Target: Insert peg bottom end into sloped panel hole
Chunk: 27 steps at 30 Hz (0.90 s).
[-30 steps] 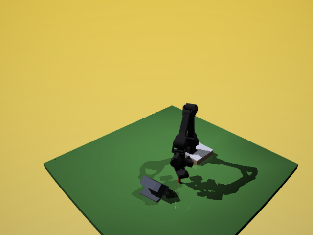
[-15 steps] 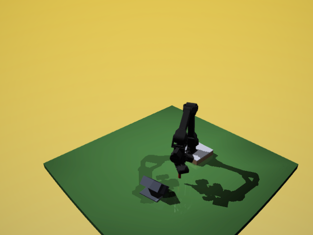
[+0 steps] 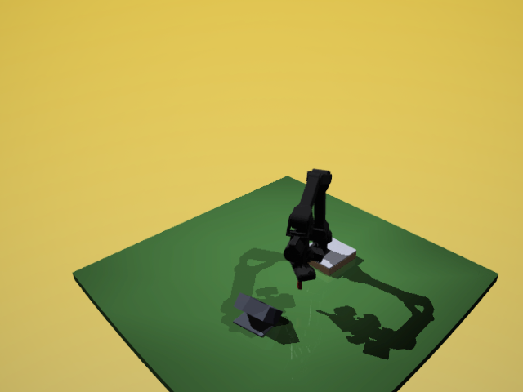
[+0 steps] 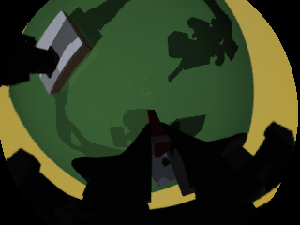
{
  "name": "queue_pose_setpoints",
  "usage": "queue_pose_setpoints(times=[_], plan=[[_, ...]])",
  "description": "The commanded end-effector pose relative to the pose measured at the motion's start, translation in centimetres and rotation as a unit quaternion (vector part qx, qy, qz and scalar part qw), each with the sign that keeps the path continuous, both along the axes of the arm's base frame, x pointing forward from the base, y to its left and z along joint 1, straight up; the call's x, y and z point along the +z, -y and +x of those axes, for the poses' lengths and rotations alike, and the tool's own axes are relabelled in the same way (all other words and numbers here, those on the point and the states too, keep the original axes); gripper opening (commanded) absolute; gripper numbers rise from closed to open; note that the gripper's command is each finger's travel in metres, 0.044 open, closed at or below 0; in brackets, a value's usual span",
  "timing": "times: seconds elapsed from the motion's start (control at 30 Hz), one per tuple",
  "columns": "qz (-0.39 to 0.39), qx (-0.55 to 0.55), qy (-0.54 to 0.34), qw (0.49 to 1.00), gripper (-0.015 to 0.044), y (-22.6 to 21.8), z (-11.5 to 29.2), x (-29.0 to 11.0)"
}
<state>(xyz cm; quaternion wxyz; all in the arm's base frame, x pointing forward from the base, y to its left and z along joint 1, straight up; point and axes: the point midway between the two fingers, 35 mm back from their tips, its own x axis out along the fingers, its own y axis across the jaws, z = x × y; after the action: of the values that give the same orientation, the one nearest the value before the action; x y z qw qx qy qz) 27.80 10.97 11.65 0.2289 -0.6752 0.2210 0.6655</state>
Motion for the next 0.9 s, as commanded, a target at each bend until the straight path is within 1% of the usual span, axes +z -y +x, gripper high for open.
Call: queue_pose_setpoints(times=[0.0, 0.87], plan=[[0.005, -0.015, 0.008, 1.0, 0.0, 0.03, 0.09, 0.49], [0.028, -0.157, 0.05, 0.986, 0.0, 0.79, 0.57, 0.63]])
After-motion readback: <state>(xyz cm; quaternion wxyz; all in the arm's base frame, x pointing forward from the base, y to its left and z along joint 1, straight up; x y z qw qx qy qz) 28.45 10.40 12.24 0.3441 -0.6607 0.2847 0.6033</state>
